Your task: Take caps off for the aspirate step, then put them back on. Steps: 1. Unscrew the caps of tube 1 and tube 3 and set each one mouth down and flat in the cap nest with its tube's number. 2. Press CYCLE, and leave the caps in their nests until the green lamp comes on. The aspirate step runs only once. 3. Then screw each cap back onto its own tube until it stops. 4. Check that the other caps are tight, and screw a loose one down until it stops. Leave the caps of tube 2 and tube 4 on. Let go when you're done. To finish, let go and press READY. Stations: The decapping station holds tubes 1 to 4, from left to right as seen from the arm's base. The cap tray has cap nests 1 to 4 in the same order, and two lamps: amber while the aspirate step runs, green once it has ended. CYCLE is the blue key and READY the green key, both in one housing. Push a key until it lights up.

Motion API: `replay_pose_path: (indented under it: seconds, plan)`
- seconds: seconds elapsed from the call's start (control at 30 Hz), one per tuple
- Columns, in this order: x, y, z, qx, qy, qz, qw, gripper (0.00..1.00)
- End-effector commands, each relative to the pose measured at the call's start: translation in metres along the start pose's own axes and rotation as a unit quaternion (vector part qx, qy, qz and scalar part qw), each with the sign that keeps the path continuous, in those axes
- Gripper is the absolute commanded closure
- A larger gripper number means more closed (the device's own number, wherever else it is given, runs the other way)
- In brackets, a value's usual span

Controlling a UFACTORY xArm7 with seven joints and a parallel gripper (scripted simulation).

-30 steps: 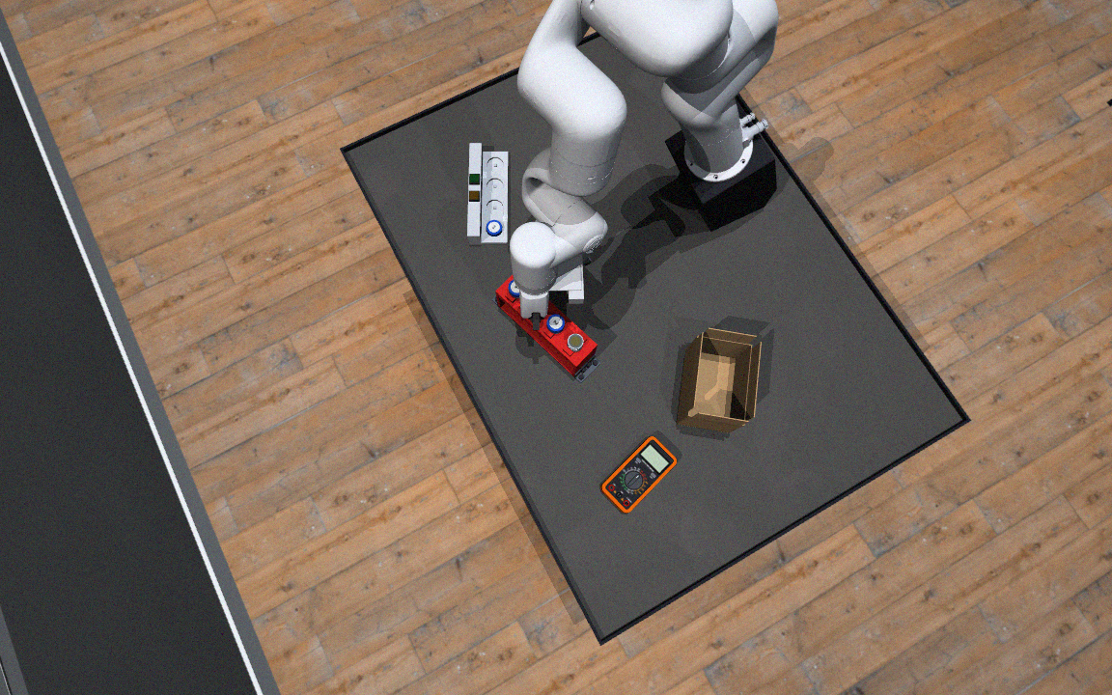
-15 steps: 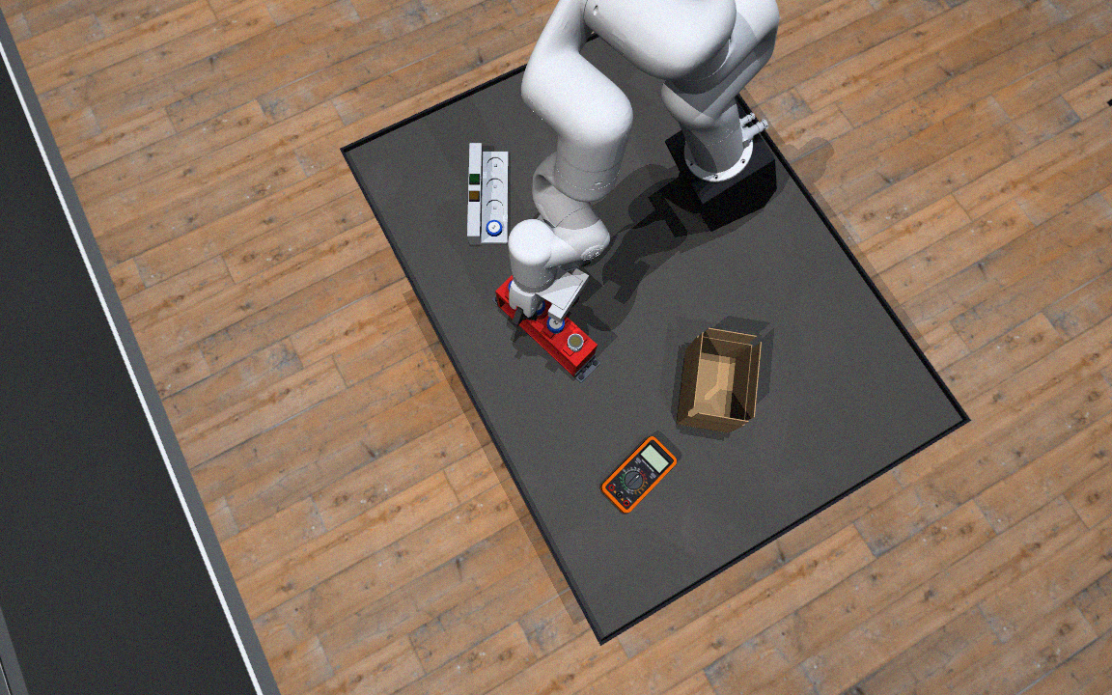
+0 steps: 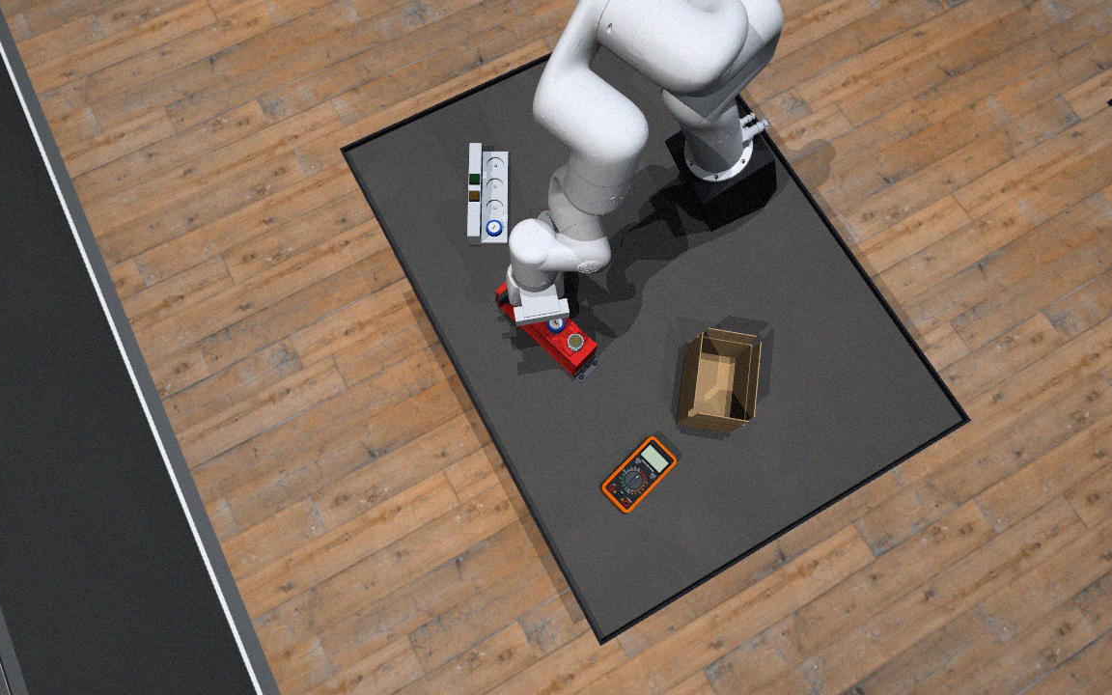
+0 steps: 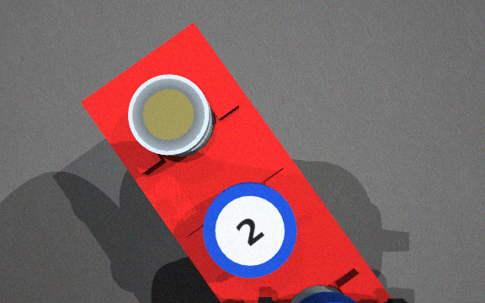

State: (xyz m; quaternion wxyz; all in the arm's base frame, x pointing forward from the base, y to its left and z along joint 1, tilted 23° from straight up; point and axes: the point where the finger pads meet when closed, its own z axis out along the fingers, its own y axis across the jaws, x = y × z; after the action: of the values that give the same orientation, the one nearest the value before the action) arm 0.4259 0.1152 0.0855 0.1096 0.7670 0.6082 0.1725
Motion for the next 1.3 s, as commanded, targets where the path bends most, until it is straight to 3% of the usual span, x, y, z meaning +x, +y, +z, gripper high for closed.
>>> replay_pose_path:
  seconds: [0.0, 0.13, 0.17, 0.63, 0.9, 1.07, 1.27]
  plan:
    - [0.0005, 0.0012, -0.0002, -0.004, -0.011, 0.079, 0.997, 0.54]
    - [0.0005, 0.0011, -0.0003, -0.004, -0.011, 0.079, 0.997, 0.54]
    - [0.0005, 0.0011, -0.0002, -0.004, -0.011, 0.079, 0.997, 1.0]
    - [0.0005, 0.0011, -0.0003, -0.004, -0.011, 0.079, 0.997, 1.0]
    - [0.0005, 0.0011, -0.0003, -0.002, -0.011, -0.071, 0.997, 1.0]
    - [0.0005, 0.0011, -0.0004, 0.0, -0.011, -0.195, 0.981, 1.0]
    - [0.0005, 0.0012, -0.0005, 0.001, -0.011, -0.339, 0.941, 1.0]
